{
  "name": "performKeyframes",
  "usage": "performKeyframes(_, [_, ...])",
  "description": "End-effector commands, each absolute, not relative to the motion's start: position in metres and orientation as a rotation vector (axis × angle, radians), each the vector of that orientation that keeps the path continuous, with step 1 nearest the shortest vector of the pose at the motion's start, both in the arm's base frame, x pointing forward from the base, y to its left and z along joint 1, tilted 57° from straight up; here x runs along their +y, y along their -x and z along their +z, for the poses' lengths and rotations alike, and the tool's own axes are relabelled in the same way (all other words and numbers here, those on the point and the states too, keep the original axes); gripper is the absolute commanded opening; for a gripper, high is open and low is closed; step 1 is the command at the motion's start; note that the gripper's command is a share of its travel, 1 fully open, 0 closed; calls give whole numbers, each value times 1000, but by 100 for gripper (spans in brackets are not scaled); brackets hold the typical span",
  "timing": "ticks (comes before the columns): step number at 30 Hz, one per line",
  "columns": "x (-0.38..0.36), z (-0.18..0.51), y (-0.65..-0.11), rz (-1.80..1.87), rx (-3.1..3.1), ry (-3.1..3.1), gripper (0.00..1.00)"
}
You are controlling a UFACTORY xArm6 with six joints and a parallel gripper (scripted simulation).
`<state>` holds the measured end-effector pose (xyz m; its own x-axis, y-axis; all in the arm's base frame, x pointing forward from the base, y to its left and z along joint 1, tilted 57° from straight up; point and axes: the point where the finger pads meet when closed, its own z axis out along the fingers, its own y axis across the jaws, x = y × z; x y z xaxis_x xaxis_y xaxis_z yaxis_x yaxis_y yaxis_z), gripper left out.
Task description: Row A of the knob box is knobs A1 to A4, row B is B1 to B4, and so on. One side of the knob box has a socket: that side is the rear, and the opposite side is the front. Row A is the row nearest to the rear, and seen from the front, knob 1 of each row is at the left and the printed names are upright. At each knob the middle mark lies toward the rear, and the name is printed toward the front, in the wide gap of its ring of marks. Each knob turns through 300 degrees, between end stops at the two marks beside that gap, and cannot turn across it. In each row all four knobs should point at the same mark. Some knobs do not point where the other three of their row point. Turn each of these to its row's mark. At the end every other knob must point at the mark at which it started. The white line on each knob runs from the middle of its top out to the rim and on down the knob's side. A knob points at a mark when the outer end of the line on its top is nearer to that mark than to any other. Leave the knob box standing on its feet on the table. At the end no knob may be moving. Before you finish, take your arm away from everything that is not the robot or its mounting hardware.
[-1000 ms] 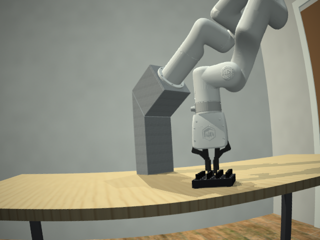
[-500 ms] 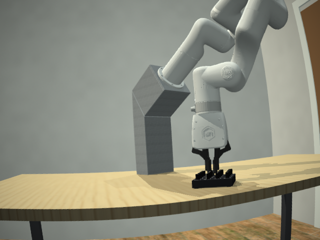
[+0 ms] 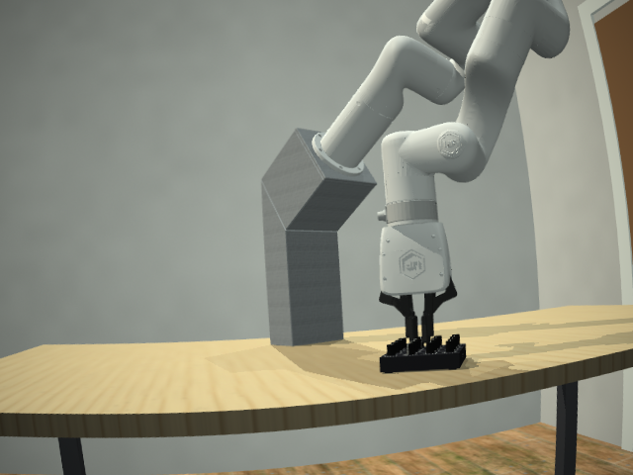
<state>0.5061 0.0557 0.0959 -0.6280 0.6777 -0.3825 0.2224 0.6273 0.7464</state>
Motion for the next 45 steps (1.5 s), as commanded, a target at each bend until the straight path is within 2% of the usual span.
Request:
performKeyframes(1, [55, 96, -506, 880, 2180, -701, 19])
performKeyframes(23, [55, 97, -505, 880, 2180, -701, 19])
performKeyframes(45, [42, 116, -479, 880, 2180, -701, 19])
